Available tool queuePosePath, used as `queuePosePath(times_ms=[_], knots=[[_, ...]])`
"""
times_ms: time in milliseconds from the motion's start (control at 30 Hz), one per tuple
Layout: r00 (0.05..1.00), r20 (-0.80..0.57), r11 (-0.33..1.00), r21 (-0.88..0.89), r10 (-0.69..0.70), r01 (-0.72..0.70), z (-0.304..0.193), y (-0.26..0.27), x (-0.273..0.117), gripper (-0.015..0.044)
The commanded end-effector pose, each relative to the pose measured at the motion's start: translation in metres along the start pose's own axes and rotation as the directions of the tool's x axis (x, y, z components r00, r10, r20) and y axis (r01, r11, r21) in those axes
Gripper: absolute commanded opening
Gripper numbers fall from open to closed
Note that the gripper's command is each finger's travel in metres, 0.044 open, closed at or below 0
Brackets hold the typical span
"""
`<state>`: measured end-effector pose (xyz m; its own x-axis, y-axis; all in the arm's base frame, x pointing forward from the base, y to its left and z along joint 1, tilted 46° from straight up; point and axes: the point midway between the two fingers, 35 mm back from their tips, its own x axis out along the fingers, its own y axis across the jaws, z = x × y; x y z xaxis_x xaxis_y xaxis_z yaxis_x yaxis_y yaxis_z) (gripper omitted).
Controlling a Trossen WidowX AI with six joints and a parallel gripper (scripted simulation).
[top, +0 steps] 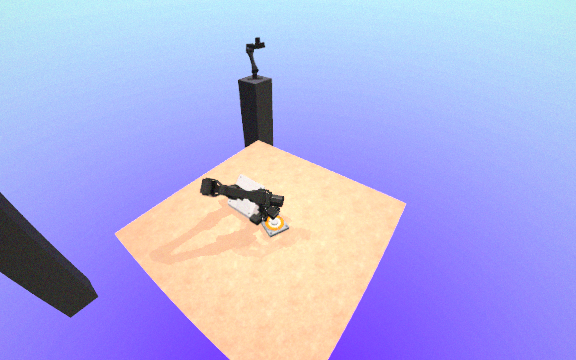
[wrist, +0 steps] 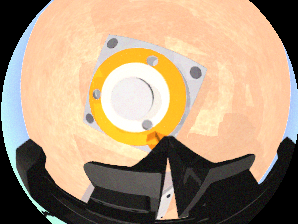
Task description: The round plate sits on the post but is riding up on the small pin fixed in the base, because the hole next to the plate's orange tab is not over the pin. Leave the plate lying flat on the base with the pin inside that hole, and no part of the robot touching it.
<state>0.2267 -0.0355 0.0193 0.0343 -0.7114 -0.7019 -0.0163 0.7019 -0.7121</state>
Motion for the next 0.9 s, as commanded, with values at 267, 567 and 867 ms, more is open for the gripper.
queuePosePath(times_ms=[267, 567, 867], knots=[[1.000, -0.004, 1.000, 0.000, 0.000, 0.000, -0.009, 0.012, 0.001, 0.0000], [1.000, -0.004, 1.000, 0.000, 0.000, 0.000, -0.012, 0.019, 0.001, 0.0000], [1.000, -0.004, 1.000, 0.000, 0.001, -0.001, -0.013, 0.028, 0.001, 0.0000]])
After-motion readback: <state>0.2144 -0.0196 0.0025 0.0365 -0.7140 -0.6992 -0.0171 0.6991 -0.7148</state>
